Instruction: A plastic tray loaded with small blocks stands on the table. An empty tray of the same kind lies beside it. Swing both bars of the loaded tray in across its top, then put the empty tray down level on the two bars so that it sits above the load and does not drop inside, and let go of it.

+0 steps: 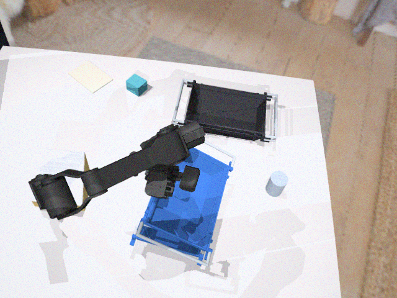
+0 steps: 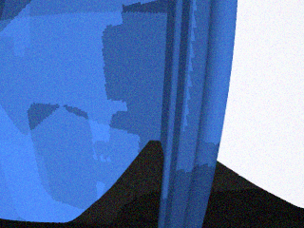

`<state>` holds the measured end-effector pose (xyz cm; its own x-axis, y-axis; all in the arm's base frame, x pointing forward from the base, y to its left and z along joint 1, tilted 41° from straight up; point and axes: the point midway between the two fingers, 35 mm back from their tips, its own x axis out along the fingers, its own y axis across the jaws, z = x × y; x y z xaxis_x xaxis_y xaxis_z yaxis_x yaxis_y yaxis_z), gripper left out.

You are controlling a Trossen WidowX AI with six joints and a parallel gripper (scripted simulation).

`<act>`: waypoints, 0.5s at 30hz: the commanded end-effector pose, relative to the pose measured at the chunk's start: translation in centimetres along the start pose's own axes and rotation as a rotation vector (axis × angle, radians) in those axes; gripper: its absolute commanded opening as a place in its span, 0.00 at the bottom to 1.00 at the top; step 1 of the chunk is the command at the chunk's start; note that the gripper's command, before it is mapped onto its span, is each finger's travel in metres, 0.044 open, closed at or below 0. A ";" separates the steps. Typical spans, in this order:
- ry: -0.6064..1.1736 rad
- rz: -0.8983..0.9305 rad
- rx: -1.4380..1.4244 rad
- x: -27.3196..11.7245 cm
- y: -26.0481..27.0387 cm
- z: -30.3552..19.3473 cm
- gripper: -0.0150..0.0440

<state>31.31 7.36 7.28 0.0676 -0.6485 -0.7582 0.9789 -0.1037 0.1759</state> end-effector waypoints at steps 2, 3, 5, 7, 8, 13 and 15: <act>0.000 -0.015 -0.002 0.6 -0.6 0.1 0.25; 0.000 -0.015 -0.002 0.8 -0.6 0.1 0.25; 0.000 -0.015 -0.002 0.9 -0.7 0.1 0.25; 0.000 -0.015 -0.002 0.9 -0.8 0.1 0.25; 0.000 -0.015 -0.002 0.9 -0.8 0.1 0.25; 0.000 -0.015 -0.002 1.2 -0.9 0.1 0.25; 0.000 -0.016 -0.002 1.5 -1.0 0.1 0.25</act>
<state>30.85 6.92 6.59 0.0730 -0.6492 -0.7571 0.9789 -0.0988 0.1791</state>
